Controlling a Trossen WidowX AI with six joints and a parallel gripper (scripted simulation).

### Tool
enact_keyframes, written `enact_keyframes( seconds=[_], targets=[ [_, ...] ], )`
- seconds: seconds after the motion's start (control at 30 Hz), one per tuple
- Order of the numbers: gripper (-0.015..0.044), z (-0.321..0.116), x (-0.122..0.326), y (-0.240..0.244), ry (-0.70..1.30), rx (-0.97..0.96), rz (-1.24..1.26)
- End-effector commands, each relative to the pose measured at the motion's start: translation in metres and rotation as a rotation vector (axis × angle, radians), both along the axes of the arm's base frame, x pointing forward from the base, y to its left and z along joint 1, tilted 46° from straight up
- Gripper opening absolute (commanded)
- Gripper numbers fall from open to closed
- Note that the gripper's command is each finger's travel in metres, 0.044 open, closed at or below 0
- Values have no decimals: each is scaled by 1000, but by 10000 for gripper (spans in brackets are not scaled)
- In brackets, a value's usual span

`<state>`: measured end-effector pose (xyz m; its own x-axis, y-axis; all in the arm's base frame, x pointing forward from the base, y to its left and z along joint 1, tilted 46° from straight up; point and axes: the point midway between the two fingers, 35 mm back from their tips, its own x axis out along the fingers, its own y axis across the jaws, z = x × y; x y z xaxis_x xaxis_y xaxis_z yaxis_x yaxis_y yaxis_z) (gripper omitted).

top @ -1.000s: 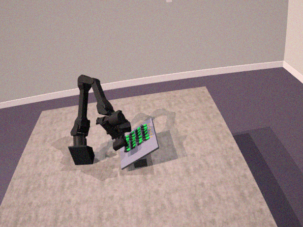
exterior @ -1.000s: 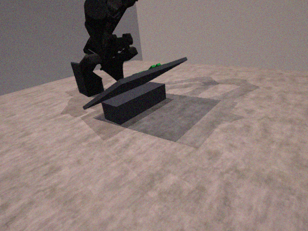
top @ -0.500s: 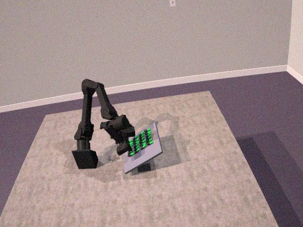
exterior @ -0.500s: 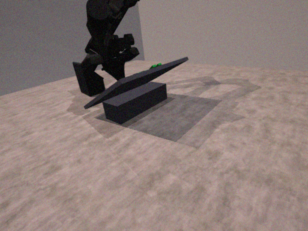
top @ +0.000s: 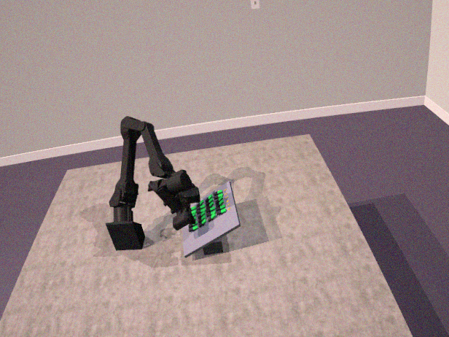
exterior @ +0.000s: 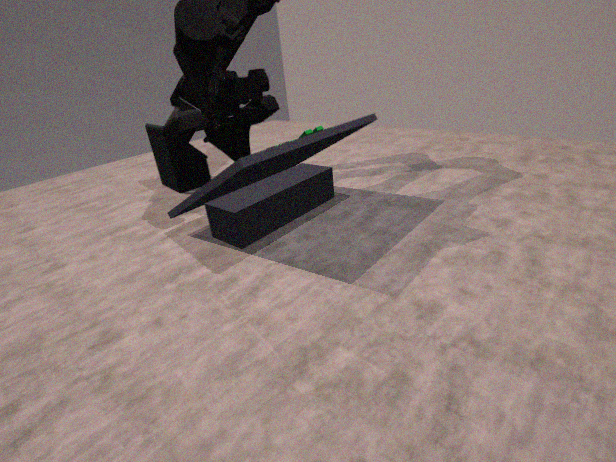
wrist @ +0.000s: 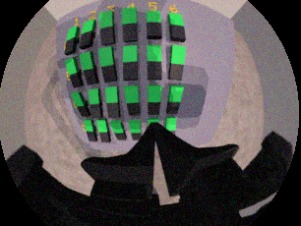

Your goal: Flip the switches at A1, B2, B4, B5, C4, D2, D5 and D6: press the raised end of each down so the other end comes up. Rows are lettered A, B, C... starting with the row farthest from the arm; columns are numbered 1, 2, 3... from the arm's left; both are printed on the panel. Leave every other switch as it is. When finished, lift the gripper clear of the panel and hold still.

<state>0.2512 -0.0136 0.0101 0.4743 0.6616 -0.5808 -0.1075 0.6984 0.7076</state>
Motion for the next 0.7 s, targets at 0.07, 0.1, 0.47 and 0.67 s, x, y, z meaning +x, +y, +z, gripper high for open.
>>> enact_keyframes(
  seconds=[0.07, 0.1, 0.47, 0.67],
  targets=[
    [0, 3, -3, -5, 1, -2, -2],
    [0, 6, -7, -12, 1, -4, -5],
    [0, 36, -33, -42, -13, 6, -21],
    [0, 13, -46, -53, -12, 4, -21]
  ],
)
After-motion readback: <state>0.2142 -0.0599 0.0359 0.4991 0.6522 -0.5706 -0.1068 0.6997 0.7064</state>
